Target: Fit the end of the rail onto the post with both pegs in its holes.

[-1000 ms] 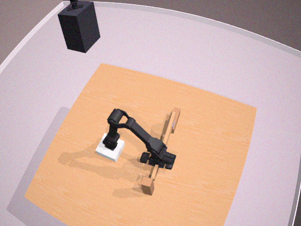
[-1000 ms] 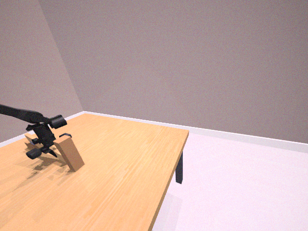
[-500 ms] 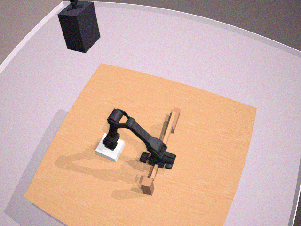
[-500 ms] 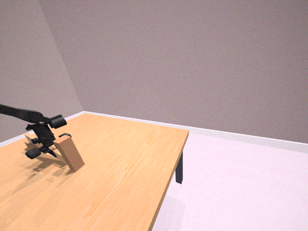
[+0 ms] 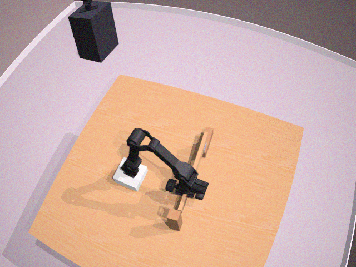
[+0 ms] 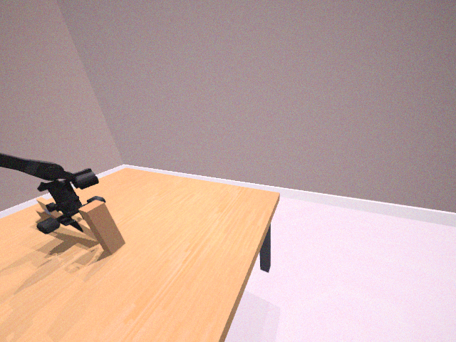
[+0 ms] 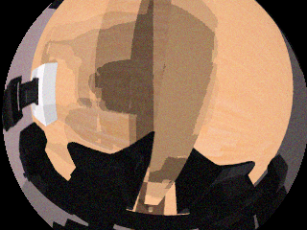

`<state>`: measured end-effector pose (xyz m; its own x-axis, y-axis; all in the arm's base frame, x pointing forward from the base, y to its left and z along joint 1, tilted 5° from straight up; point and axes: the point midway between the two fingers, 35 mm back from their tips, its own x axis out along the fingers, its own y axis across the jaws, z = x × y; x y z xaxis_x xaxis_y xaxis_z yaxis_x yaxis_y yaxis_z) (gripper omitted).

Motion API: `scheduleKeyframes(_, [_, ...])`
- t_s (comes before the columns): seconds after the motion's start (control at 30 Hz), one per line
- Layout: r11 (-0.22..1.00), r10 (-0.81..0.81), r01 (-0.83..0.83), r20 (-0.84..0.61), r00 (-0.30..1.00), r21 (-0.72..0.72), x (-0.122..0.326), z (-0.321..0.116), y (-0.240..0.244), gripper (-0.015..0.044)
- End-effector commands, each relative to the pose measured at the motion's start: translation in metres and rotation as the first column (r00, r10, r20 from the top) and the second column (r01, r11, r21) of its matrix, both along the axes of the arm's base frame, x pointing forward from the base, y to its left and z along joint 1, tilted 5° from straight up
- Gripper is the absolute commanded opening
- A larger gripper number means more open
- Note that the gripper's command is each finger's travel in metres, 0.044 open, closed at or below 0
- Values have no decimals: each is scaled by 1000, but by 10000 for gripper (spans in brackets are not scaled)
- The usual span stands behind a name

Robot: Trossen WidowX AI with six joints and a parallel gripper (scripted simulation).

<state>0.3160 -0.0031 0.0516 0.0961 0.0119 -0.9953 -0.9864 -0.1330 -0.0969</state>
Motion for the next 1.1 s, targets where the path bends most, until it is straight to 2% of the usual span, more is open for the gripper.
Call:
scheduleKeyframes(0.0, [1000, 2, -2, 15, 1000, 6, 3, 7, 1, 0])
scheduleKeyframes(1.07, [1000, 2, -2, 15, 1000, 6, 4, 23, 1, 0])
